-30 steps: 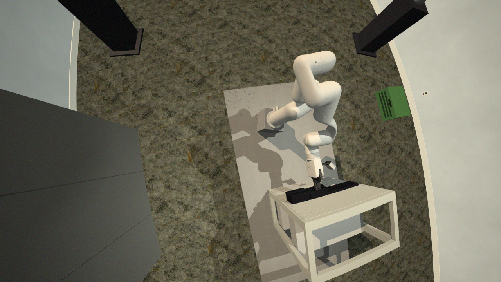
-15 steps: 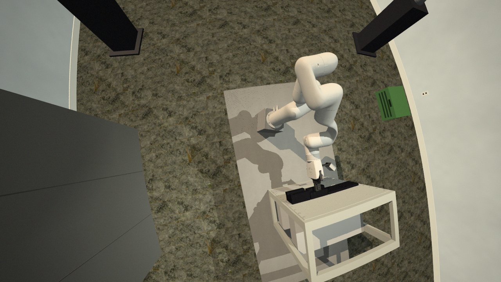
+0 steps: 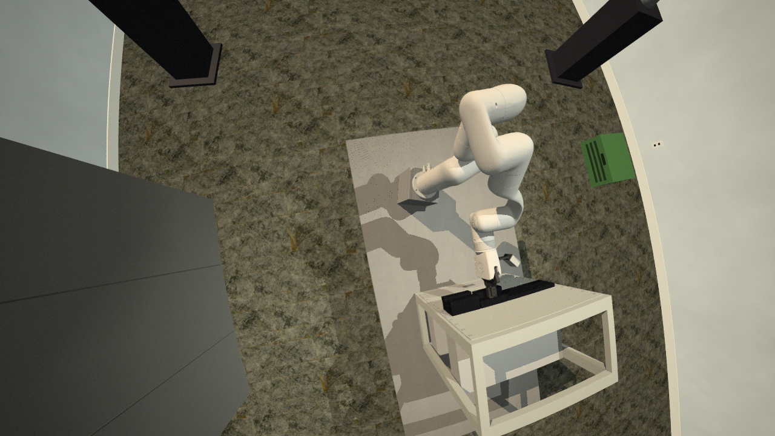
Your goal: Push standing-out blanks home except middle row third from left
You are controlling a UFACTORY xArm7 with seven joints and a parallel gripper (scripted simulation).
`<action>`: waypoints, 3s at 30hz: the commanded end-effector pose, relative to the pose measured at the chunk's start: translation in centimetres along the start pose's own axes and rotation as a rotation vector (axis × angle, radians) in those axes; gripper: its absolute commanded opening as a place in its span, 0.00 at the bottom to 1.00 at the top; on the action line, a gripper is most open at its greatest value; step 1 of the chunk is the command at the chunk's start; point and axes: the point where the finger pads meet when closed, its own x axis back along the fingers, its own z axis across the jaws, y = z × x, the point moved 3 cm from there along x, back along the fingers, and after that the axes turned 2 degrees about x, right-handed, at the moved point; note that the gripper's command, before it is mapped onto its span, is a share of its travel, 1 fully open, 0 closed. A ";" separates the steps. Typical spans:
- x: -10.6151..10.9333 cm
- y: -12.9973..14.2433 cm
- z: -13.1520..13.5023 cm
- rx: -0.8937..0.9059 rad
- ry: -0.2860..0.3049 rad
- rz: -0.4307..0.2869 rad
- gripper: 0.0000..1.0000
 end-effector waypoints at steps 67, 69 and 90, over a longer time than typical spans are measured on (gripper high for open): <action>-1.3 0.0 0.2 -0.001 0.004 0.000 0.00; -1.3 0.0 0.2 -0.001 0.004 0.000 0.00; -1.5 0.0 0.2 -0.001 0.004 0.000 0.00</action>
